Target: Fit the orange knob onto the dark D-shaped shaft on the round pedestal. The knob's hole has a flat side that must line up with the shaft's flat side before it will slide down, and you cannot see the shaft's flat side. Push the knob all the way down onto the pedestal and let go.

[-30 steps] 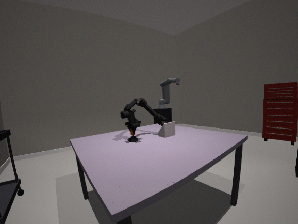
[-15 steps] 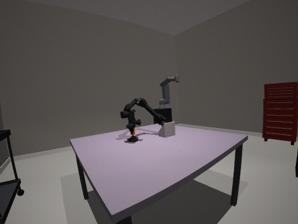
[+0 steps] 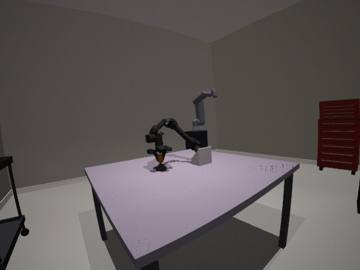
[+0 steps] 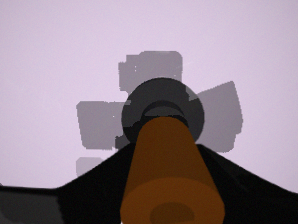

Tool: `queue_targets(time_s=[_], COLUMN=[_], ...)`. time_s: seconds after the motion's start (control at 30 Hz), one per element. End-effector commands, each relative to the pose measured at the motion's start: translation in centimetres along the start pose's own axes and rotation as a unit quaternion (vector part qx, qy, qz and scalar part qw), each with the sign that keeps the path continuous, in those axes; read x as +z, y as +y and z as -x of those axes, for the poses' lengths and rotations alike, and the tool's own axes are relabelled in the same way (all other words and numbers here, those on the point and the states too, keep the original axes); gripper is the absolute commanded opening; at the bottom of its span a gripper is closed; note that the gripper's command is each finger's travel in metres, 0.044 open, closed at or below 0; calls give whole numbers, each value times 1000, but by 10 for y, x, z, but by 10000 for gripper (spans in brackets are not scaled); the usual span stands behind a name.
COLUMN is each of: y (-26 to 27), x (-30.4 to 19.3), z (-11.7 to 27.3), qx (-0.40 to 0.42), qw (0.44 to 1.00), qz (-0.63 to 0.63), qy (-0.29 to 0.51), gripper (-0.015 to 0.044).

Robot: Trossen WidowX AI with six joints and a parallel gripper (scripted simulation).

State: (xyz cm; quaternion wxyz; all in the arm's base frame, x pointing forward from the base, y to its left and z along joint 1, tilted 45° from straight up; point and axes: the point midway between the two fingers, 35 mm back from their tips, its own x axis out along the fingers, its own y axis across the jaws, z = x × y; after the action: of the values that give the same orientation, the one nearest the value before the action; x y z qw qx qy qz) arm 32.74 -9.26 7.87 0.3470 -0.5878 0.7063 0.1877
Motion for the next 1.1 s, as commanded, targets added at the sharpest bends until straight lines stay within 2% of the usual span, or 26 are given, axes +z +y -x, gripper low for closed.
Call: queue_targets(time_s=[0.0, 0.13, 0.3, 0.53, 0.73, 1.07], y=[-1, -1, -1, 0, 1, 1], x=[-3, -3, -2, -1, 3, 2], z=[4, 4, 4, 3, 2, -1], qx=[-5, -4, -4, -4, -3, -3], qw=[994, 972, 919, 798, 698, 694], qz=[-112, -234, -395, -603, -716, -720], qy=[0, -1, -2, -2, -3, -3], gripper=[0, 0, 0, 0, 0, 0])
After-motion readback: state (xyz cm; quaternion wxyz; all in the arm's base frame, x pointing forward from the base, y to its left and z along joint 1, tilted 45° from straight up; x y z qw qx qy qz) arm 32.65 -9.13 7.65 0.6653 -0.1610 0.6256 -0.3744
